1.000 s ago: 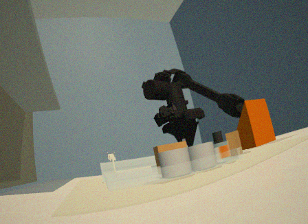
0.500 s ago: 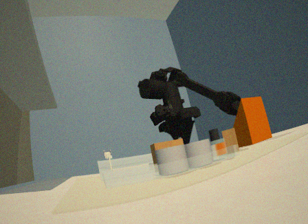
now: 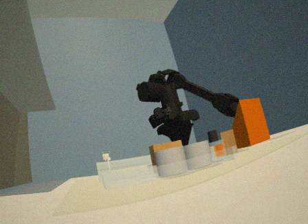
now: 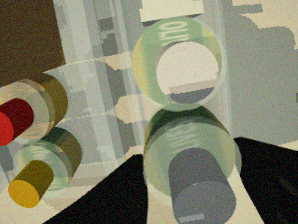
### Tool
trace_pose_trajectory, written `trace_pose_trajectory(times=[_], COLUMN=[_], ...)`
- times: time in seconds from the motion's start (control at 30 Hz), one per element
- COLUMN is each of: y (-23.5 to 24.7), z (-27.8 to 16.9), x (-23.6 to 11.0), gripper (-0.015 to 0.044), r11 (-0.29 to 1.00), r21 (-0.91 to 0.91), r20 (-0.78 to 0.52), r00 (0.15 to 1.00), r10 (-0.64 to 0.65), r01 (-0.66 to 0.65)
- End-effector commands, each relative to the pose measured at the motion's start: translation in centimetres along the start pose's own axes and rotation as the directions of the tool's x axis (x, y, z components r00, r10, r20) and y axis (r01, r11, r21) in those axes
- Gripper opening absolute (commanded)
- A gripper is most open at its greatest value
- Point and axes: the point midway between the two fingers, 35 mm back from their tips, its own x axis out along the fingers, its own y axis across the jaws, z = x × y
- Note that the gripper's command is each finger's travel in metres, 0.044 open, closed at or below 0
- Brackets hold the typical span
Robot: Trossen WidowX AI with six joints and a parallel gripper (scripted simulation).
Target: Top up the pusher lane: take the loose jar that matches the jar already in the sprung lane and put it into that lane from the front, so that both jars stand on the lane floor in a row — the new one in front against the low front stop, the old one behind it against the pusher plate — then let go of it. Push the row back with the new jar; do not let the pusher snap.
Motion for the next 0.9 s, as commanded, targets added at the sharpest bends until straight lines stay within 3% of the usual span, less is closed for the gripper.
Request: trace_pose_trajectory(times=[0.0, 0.87], y=[-0.14, -0.15], z=[0.50, 0.41], x=[0.13, 0.82], gripper=[0.0000, 0.0000], r11=[1.000, 1.000], r21=[0.012, 0.012], r20=[0.019, 0.019], r00=[1.000, 1.000], r10=[-0.008, -0.009], r01=[0.008, 0.009])
